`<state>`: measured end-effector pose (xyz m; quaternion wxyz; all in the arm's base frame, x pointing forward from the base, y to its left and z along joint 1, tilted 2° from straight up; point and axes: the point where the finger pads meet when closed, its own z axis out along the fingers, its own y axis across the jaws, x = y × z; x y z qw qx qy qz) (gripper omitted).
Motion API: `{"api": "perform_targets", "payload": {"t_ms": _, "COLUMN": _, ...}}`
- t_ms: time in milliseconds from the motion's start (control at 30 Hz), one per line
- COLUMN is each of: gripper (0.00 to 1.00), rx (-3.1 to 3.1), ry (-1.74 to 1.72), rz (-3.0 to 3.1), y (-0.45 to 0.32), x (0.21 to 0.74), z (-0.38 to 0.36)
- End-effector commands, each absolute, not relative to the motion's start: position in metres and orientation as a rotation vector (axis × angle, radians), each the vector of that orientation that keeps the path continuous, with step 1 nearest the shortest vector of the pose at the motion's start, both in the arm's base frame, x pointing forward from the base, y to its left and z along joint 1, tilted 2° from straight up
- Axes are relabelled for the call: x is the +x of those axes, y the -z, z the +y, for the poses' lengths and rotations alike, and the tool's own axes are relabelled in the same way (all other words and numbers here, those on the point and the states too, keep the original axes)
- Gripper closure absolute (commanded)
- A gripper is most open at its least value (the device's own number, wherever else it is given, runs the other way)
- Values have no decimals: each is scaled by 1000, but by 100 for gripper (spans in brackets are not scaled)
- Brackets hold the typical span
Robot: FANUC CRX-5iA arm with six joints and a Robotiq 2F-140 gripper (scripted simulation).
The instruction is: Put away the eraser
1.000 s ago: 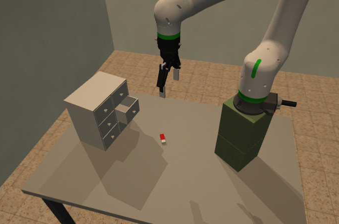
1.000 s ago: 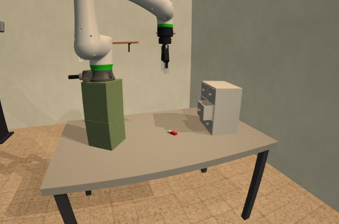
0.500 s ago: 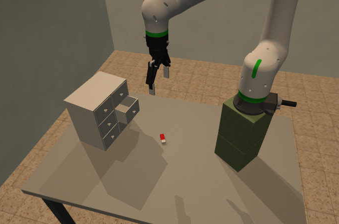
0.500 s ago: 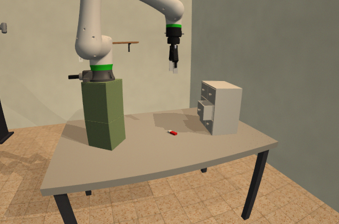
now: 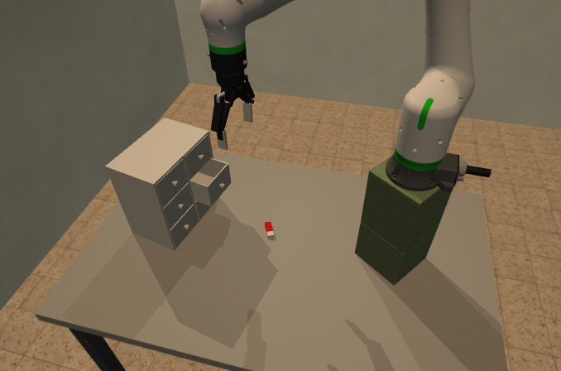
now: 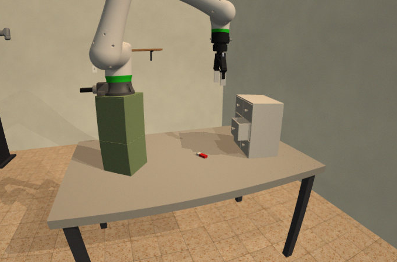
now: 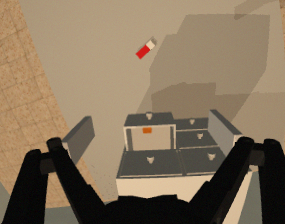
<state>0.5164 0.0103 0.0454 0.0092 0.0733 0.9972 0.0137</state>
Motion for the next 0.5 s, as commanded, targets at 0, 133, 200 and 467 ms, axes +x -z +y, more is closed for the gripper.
{"api": "perform_targets", "payload": {"t_ms": 0, "gripper": 0, "rx": 228, "ry": -43, "rz": 3118, "y": -44, "x": 517, "z": 11}}
{"api": "perform_targets", "payload": {"t_ms": 133, "gripper": 0, "rx": 226, "ry": -44, "rz": 3119, "y": -43, "x": 518, "z": 10}}
{"api": "perform_targets", "payload": {"t_ms": 200, "gripper": 0, "rx": 222, "ry": -46, "rz": 3122, "y": -40, "x": 521, "z": 10}}
{"api": "perform_targets", "payload": {"t_ms": 467, "gripper": 0, "rx": 176, "ry": -66, "rz": 3158, "y": -12, "x": 550, "z": 7}}
